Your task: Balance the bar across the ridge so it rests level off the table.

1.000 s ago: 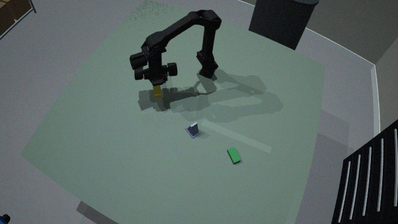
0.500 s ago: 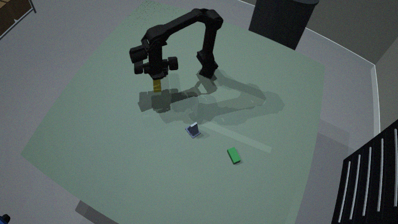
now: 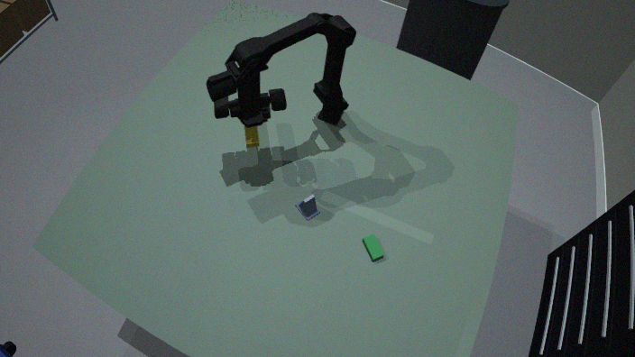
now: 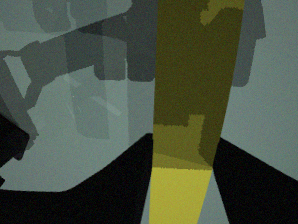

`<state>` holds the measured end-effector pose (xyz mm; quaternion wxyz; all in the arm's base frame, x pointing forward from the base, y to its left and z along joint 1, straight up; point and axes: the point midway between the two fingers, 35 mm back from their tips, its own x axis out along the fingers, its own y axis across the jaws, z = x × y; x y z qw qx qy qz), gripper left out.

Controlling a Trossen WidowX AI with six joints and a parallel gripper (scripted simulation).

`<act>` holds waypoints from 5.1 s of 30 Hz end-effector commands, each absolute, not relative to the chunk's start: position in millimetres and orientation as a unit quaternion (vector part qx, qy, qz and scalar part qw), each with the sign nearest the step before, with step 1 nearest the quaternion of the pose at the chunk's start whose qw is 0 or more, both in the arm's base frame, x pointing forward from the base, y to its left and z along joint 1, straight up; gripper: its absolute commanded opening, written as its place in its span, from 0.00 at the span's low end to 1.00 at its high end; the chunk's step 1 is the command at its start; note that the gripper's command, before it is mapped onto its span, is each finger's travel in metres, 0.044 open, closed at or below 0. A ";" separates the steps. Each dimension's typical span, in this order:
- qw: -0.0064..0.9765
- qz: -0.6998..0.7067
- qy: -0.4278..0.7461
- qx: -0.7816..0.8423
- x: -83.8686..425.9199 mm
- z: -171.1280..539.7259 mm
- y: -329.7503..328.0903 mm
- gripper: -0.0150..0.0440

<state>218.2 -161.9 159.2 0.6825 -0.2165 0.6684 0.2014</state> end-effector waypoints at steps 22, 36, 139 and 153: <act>0.668 0.247 0.652 -0.262 279.3 164.7 -109.3 0.25; 0.659 0.273 0.640 -0.286 307.4 166.1 -69.5 0.25; 0.623 0.352 0.599 -0.359 345.2 120.6 93.3 0.25; 0.623 0.352 0.599 -0.359 345.2 119.4 93.2 0.25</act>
